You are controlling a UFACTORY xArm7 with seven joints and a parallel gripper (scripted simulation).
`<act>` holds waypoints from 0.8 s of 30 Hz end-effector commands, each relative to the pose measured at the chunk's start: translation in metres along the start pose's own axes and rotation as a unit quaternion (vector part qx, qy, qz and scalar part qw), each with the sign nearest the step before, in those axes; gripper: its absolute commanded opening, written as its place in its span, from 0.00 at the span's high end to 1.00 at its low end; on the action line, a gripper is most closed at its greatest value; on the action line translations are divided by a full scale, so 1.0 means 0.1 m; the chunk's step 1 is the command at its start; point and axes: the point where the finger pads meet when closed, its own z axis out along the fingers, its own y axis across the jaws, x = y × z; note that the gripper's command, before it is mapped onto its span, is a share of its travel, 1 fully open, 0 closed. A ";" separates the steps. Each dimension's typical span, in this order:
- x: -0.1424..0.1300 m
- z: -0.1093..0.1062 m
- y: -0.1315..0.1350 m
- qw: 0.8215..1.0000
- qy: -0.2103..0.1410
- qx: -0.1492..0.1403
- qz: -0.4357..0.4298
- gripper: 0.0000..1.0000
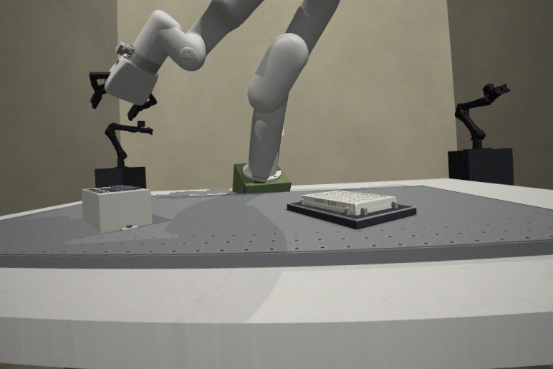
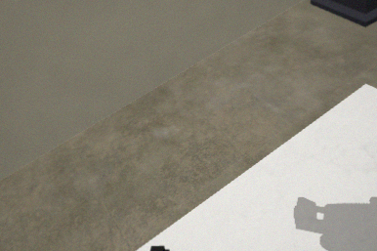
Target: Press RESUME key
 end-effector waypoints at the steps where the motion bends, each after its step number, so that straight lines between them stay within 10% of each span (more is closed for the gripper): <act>1: 0.01 0.00 -0.01 1.000 0.001 0.001 0.001 0.00; 17: 0.01 0.00 -0.01 1.000 0.001 0.001 0.001 0.00; 18: -0.03 -0.02 -0.04 1.000 -0.007 0.002 -0.014 1.00; 24: -0.24 -0.07 -0.20 0.996 -0.041 0.007 -0.076 1.00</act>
